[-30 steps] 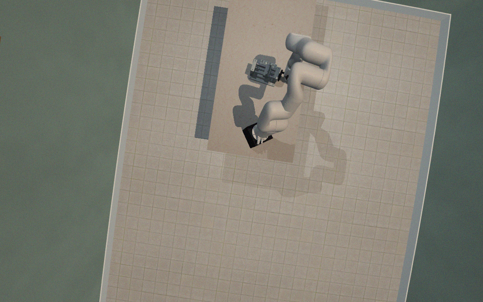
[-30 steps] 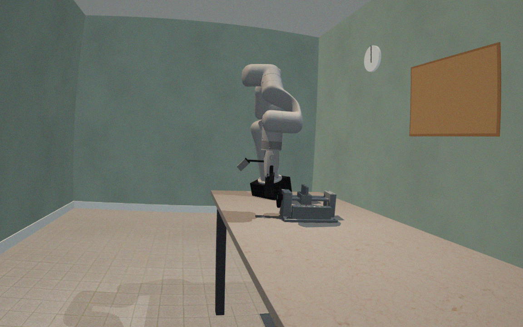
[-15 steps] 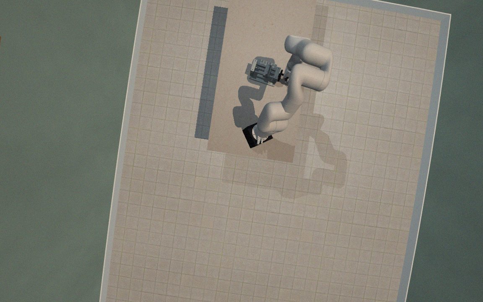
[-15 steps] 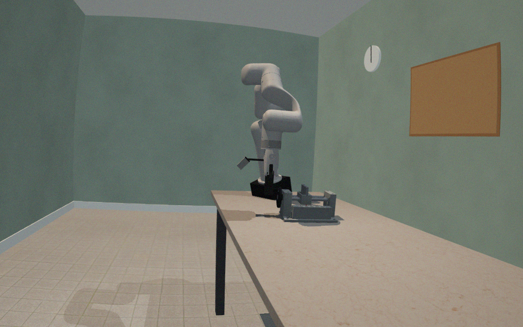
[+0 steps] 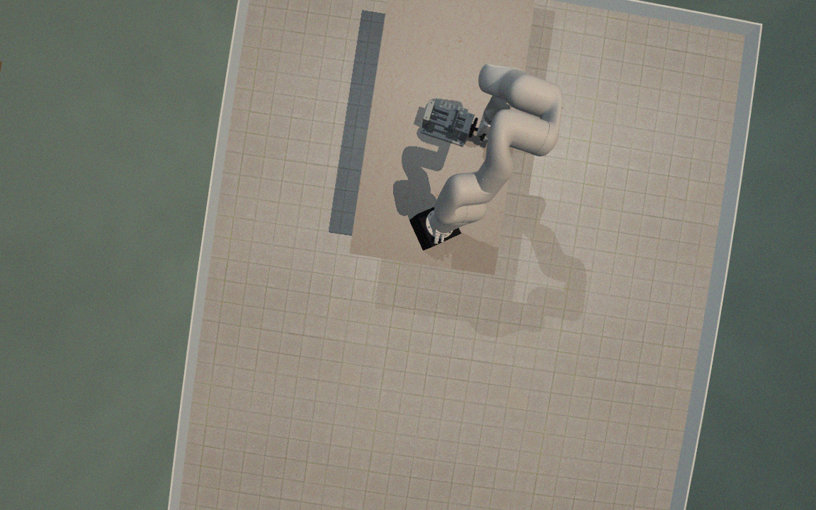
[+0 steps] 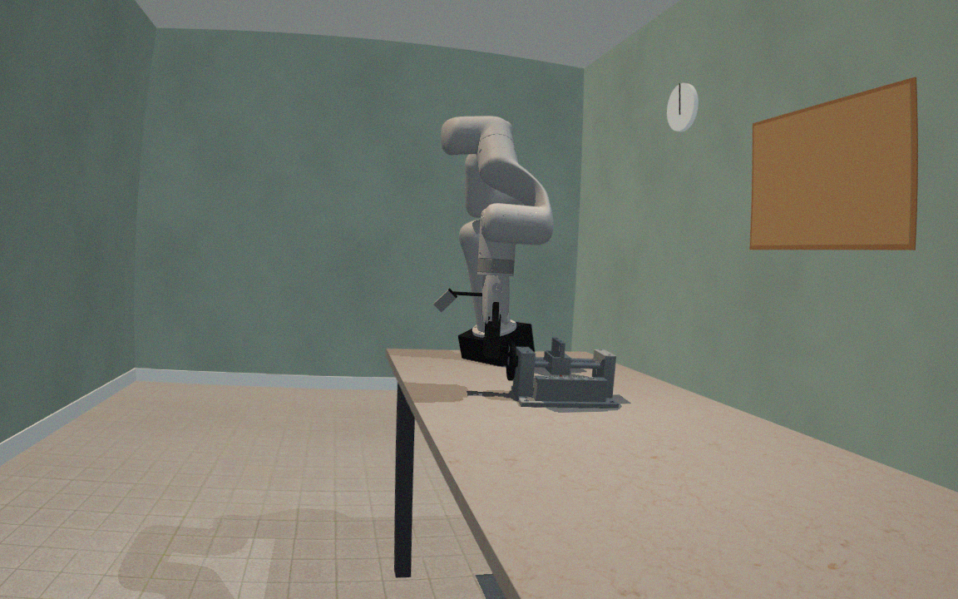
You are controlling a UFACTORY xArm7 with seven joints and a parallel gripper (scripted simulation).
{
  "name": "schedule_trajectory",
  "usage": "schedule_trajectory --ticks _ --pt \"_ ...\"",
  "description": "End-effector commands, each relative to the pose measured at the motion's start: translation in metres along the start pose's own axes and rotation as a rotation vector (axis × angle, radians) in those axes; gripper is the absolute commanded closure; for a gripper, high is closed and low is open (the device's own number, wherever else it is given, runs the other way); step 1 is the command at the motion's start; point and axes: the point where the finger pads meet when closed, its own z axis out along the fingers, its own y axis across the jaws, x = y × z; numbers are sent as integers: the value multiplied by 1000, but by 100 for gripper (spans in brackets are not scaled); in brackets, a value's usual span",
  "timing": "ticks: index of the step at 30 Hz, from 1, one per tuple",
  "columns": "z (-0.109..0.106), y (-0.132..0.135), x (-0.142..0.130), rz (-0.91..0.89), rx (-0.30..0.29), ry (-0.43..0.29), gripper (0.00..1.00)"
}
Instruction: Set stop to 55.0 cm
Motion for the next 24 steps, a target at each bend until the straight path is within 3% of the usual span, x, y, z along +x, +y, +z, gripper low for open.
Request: schedule_trajectory --ticks 1,24 --pt "0 2 0 0 2 0 94" --pt "24 14 0 0 2 0 94"
